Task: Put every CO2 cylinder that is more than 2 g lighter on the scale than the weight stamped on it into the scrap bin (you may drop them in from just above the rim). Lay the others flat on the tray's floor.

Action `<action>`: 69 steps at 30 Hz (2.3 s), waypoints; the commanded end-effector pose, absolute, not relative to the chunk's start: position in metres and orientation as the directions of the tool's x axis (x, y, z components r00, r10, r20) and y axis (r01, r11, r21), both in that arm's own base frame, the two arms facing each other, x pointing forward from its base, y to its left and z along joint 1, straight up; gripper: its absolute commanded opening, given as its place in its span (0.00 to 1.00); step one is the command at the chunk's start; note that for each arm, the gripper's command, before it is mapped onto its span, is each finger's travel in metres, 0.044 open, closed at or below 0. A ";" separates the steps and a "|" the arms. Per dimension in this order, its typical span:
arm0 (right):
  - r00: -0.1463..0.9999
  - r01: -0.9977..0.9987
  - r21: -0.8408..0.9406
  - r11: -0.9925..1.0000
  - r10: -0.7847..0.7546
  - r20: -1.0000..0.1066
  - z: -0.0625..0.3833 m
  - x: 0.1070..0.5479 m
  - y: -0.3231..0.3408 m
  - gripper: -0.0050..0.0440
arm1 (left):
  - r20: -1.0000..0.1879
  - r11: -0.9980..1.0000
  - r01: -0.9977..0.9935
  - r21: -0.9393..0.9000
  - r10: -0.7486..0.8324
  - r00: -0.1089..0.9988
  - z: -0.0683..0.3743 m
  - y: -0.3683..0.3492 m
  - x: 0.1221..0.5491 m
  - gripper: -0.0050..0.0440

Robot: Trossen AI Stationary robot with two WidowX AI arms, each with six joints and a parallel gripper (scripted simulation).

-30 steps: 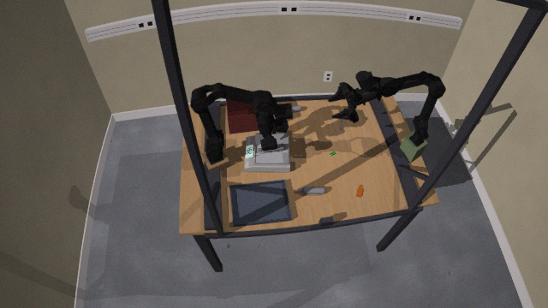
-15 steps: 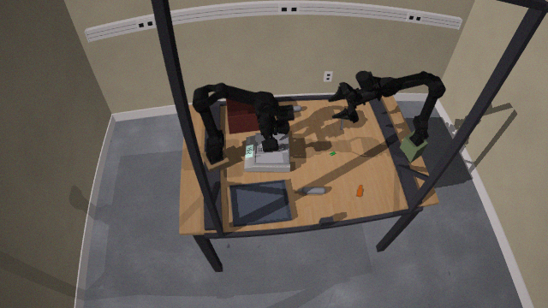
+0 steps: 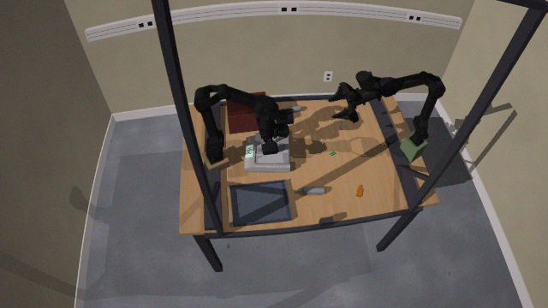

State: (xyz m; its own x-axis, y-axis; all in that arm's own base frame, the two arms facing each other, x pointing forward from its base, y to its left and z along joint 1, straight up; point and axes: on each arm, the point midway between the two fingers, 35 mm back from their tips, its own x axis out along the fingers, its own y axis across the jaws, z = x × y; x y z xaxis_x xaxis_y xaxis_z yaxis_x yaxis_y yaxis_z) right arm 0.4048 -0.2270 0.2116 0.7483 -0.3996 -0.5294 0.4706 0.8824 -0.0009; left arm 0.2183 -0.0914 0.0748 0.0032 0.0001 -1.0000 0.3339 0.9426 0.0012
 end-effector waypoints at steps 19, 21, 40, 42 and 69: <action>0.761 0.474 -0.001 0.881 -0.410 -0.503 0.225 0.405 -0.228 1.00 | -1.000 0.943 0.334 -0.001 -0.008 0.020 0.065 -0.093 0.221 0.41; 0.761 0.474 -0.001 0.881 -0.410 -0.503 0.225 0.405 -0.228 1.00 | -1.000 0.943 0.334 -0.001 -0.008 0.020 0.065 -0.093 0.221 0.41; 0.761 0.474 -0.001 0.881 -0.410 -0.503 0.225 0.405 -0.228 1.00 | -0.999 0.943 0.333 -0.002 -0.016 0.038 0.114 -0.094 0.223 0.10; 0.761 0.474 -0.001 0.881 -0.410 -0.503 0.225 0.405 -0.228 1.00 | -0.999 0.943 0.333 -0.002 -0.016 0.038 0.124 -0.094 0.222 0.10; 0.688 0.595 0.001 0.804 -0.509 -0.518 0.247 0.432 -0.328 1.00 | -0.990 0.936 0.349 0.039 -0.011 0.140 0.174 0.012 0.275 0.00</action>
